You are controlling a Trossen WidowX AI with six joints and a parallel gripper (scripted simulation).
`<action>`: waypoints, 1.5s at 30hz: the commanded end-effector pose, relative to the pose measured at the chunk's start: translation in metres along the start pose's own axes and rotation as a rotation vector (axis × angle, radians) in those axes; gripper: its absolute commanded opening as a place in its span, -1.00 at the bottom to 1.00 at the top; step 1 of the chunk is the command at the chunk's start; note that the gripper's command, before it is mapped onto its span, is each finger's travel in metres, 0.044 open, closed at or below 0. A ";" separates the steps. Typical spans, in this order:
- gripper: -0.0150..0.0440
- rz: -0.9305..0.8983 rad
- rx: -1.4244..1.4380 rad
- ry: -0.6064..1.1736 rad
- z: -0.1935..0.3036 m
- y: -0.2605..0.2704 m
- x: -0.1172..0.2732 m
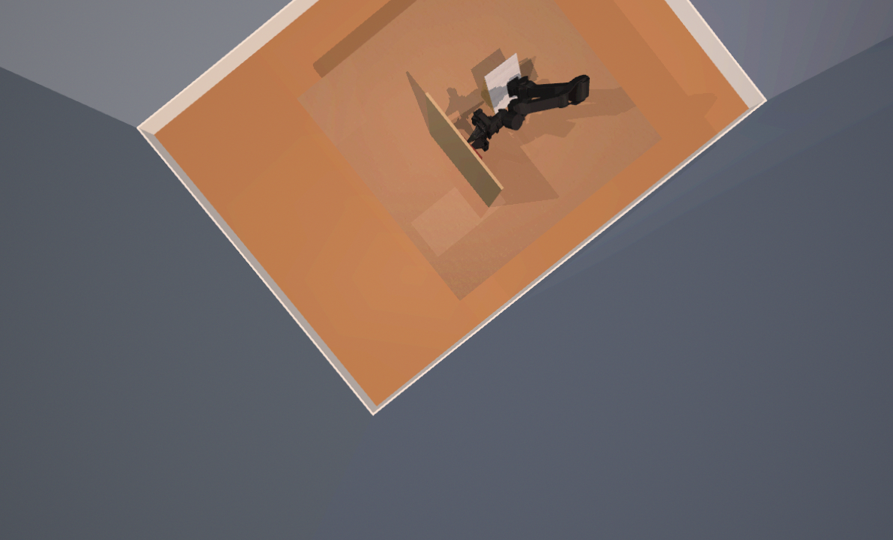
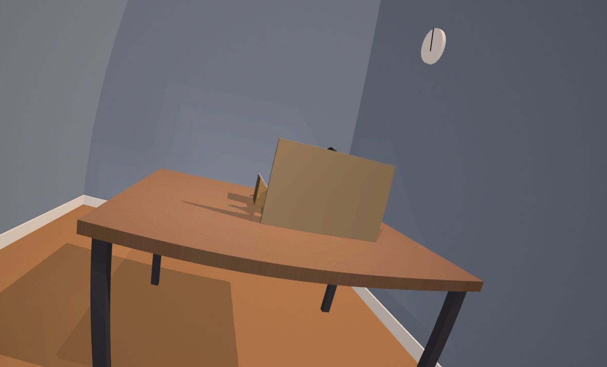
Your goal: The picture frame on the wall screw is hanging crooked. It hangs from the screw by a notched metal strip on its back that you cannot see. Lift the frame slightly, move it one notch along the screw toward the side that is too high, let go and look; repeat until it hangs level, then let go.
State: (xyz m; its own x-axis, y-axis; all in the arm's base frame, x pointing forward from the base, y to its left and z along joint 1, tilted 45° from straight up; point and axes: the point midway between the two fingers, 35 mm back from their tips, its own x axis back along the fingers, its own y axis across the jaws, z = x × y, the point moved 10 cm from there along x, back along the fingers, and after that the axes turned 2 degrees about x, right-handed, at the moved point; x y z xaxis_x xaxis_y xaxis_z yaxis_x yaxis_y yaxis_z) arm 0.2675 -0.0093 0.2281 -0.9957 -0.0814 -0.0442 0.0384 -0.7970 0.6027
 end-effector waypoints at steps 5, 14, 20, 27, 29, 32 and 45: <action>0.39 -0.002 0.003 -0.003 0.000 -0.001 -0.003; 0.39 -0.002 0.003 -0.003 0.000 -0.001 -0.003; 0.39 -0.002 0.003 -0.003 0.000 -0.001 -0.003; 0.39 -0.002 0.003 -0.003 0.000 -0.001 -0.003; 0.39 -0.002 0.003 -0.003 0.000 -0.001 -0.003; 0.39 -0.002 0.003 -0.003 0.000 -0.001 -0.003; 0.12 -0.002 0.003 -0.003 -0.001 0.000 -0.003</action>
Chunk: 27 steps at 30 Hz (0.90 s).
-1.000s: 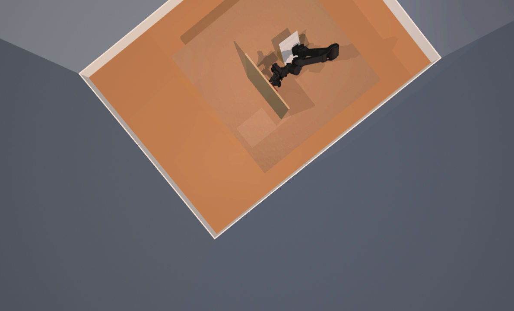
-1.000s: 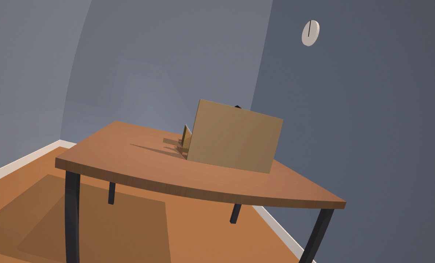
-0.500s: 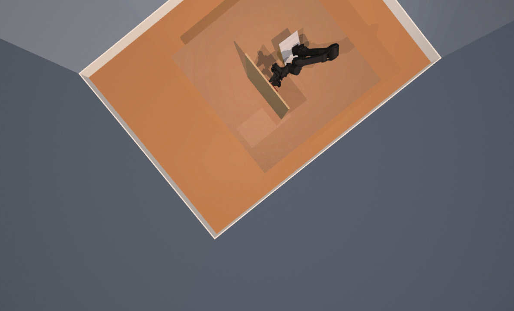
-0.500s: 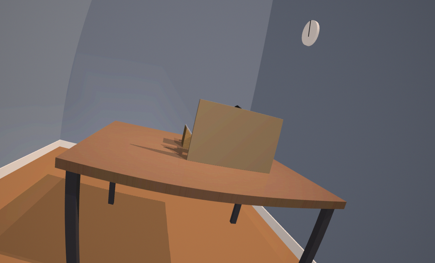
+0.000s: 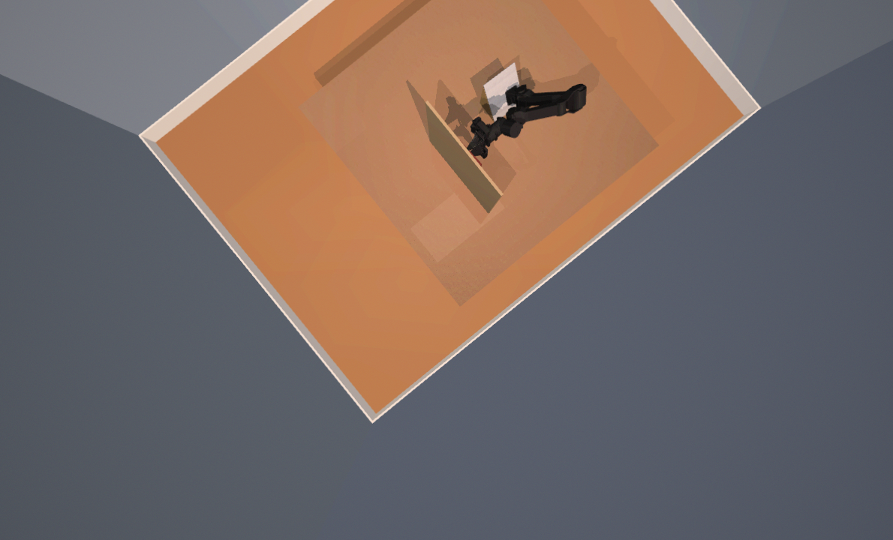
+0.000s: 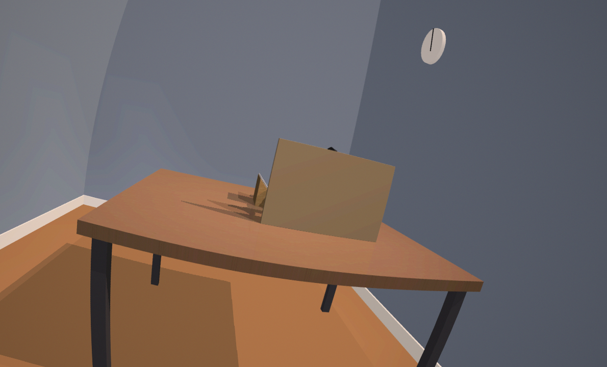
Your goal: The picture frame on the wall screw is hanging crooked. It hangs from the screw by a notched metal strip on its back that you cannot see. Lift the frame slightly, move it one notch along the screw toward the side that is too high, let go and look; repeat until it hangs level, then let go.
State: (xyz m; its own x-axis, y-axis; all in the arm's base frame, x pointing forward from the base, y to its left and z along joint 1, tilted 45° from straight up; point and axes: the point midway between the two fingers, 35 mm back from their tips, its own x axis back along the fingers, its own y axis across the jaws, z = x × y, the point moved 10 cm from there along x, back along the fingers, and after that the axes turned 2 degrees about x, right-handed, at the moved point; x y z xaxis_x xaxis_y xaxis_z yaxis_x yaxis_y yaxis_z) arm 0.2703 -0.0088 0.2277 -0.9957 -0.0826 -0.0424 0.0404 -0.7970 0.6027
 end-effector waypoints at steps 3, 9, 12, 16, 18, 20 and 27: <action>-0.14 -0.004 0.003 -0.002 0.000 0.000 0.000; -0.35 -0.004 0.003 -0.002 0.000 0.000 0.000; -0.41 -0.004 0.003 -0.002 0.000 0.000 0.000; -0.49 -0.004 0.003 -0.002 0.000 0.000 0.000; -0.49 -0.004 0.003 -0.002 0.000 0.000 0.000; -0.49 -0.004 0.003 -0.002 0.000 0.000 0.000; -0.49 -0.004 0.003 -0.002 0.000 0.002 0.000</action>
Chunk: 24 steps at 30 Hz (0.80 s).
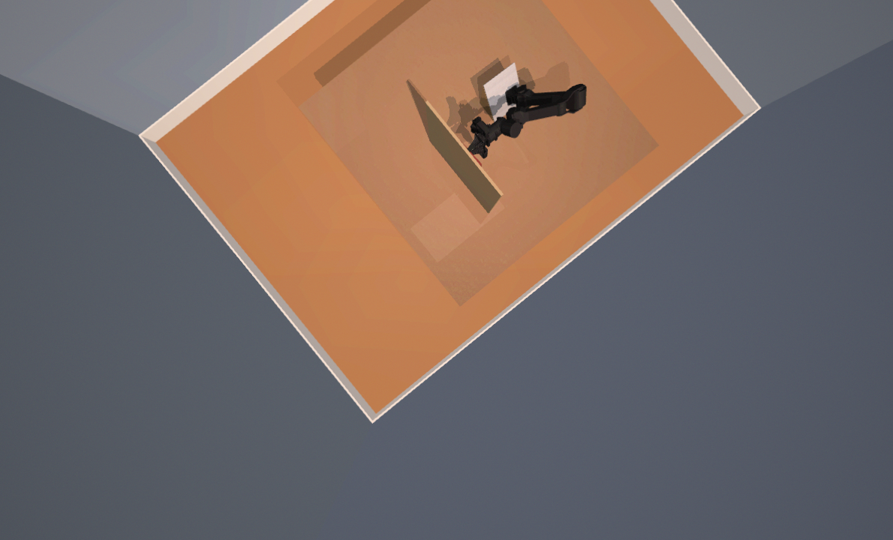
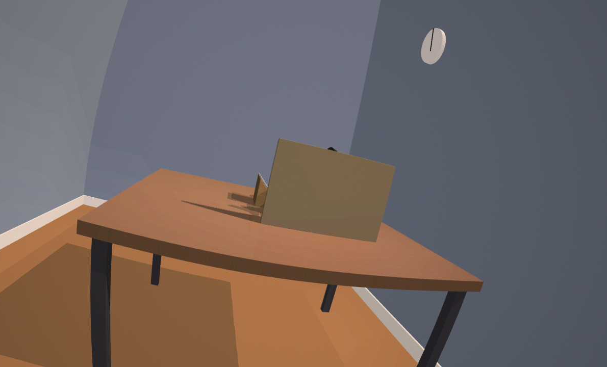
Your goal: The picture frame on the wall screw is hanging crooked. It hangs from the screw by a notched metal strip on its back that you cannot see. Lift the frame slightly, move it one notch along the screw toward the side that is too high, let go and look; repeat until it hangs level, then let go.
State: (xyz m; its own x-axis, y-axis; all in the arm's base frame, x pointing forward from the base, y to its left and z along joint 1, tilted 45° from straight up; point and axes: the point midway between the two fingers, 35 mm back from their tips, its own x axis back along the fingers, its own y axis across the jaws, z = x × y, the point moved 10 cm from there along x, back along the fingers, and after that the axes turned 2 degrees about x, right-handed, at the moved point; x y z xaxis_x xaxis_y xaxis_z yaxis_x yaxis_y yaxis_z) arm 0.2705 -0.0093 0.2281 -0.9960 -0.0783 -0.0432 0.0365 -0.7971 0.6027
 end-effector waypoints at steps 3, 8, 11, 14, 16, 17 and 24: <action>-0.49 0.000 0.003 0.000 0.000 0.003 0.000; -0.49 0.000 0.003 0.000 0.000 0.004 0.000; -0.49 0.000 0.003 -0.001 0.000 0.005 0.000; -0.49 0.000 0.003 -0.001 0.000 0.006 0.000; -0.49 0.000 0.003 -0.001 0.000 0.007 0.000; -0.49 0.000 0.003 -0.001 0.000 0.007 0.000; -0.49 0.000 0.004 -0.001 0.000 0.009 0.000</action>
